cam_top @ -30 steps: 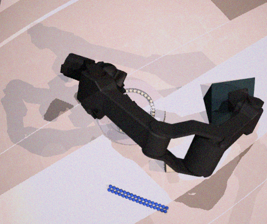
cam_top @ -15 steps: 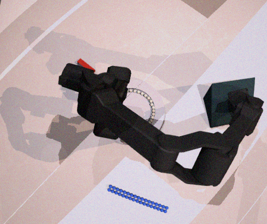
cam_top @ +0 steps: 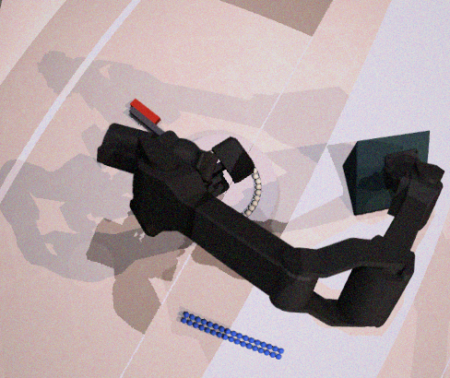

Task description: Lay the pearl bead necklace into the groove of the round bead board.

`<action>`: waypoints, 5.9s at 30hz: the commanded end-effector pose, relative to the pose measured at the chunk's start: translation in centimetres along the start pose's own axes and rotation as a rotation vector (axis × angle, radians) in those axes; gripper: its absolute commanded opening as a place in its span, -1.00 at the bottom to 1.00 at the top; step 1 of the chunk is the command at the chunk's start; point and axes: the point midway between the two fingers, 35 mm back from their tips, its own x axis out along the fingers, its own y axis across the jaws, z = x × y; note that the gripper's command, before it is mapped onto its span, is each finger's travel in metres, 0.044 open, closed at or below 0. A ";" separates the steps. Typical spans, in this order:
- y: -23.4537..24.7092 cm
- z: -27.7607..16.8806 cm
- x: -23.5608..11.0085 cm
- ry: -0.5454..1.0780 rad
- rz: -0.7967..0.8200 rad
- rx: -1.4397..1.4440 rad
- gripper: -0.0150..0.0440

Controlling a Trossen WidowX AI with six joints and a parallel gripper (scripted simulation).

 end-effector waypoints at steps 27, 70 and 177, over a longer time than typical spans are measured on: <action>0.7 -1.2 1.3 0.006 0.018 0.318 -0.08; 0.7 -1.3 3.1 0.006 0.014 0.315 -0.49; -3.0 6.0 -0.3 -0.017 0.012 -1.992 -0.08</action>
